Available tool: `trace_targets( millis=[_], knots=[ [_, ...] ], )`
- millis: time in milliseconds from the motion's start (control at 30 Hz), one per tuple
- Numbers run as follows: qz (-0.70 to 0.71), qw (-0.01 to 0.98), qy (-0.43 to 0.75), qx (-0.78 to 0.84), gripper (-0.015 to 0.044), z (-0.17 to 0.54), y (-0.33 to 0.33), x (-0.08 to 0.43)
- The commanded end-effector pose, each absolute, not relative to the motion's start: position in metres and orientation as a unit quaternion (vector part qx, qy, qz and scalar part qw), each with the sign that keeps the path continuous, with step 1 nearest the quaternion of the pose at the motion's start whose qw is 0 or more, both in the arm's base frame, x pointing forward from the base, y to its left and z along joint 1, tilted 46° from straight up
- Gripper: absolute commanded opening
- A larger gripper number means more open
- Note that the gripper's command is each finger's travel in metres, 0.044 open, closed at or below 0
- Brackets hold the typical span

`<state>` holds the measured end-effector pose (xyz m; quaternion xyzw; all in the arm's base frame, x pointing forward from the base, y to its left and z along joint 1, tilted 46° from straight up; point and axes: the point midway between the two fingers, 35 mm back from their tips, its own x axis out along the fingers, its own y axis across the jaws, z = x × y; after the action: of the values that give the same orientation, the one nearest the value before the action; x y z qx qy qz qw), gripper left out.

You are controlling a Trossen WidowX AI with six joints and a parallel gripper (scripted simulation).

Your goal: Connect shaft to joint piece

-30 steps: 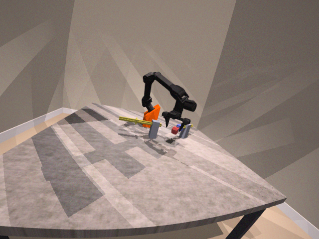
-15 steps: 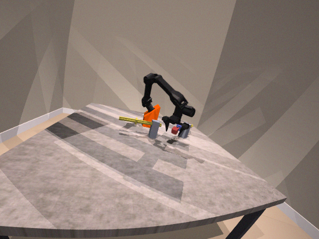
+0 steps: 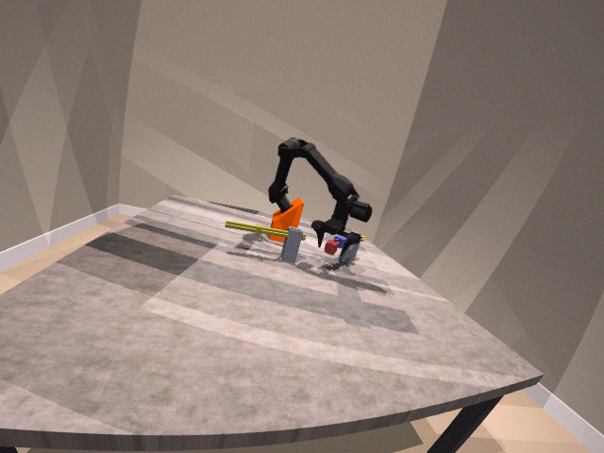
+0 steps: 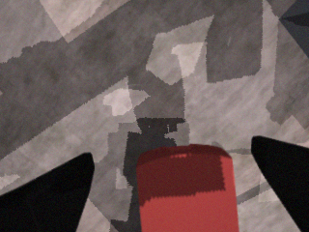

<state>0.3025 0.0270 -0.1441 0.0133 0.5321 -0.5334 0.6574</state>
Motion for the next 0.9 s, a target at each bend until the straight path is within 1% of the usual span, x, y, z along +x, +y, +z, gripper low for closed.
trace_targets(
  millis=[0, 567, 867],
  knots=[
    [-0.537, 0.653, 0.534, 0.012, 0.0440, -0.150, 0.021, 0.297],
    [-0.537, 0.653, 0.534, 0.011, 0.0440, -0.165, 0.007, 0.294],
    [-0.537, 0.653, 0.534, 0.011, 0.0204, -0.165, 0.007, 0.294]
  ],
)
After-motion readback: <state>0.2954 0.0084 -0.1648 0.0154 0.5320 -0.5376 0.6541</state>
